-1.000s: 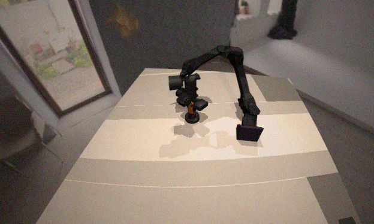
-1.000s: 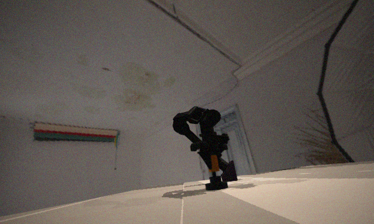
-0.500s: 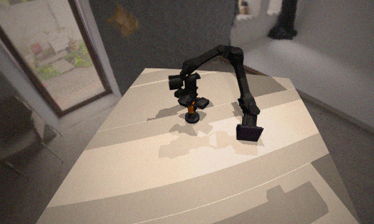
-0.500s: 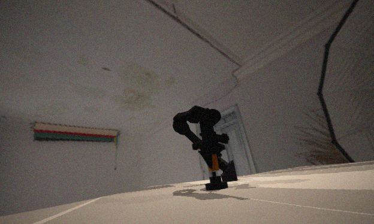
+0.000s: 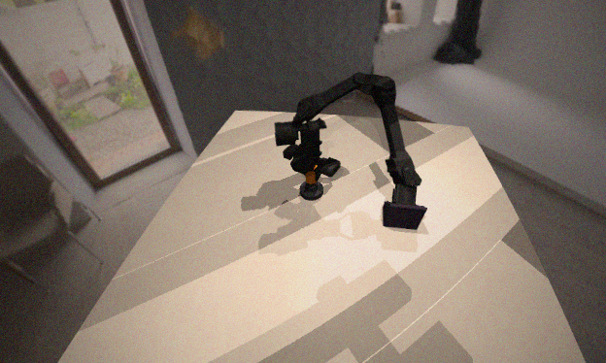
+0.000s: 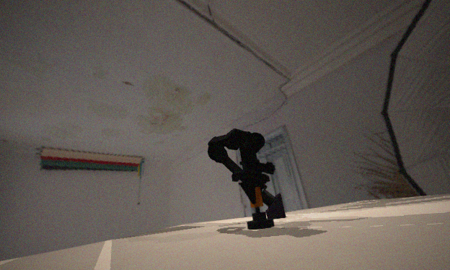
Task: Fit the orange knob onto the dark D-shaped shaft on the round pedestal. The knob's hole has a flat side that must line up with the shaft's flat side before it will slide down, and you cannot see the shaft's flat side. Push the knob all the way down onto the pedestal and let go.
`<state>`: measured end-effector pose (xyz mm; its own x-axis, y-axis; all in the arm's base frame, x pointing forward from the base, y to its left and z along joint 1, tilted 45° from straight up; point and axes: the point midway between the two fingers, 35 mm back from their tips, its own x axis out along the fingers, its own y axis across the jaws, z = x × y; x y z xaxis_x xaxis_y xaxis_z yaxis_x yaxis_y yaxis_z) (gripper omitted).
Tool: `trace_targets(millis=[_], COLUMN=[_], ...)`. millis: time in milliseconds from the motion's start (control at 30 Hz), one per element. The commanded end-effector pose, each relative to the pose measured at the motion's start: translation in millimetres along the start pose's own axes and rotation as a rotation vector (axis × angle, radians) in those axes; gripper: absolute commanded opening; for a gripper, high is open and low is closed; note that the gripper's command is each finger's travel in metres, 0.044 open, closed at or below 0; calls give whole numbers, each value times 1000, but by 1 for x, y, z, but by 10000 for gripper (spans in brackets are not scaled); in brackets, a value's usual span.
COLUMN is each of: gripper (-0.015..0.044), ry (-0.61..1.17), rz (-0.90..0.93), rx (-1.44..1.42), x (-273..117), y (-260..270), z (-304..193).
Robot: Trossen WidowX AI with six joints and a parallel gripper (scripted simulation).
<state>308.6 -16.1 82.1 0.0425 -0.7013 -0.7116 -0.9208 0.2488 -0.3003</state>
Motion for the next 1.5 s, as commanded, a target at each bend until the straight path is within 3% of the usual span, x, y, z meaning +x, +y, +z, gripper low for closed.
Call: trace_targets(millis=[0,233,467,1467], gripper=[0,0,0,0], ry=[0,0,0,0], rz=[-3,-3,-3,-3], rx=[-1,-10,-211,-296], x=[0,-4,-4,-5], y=[0,-1,-2,-3], z=[-1,0,2,2])
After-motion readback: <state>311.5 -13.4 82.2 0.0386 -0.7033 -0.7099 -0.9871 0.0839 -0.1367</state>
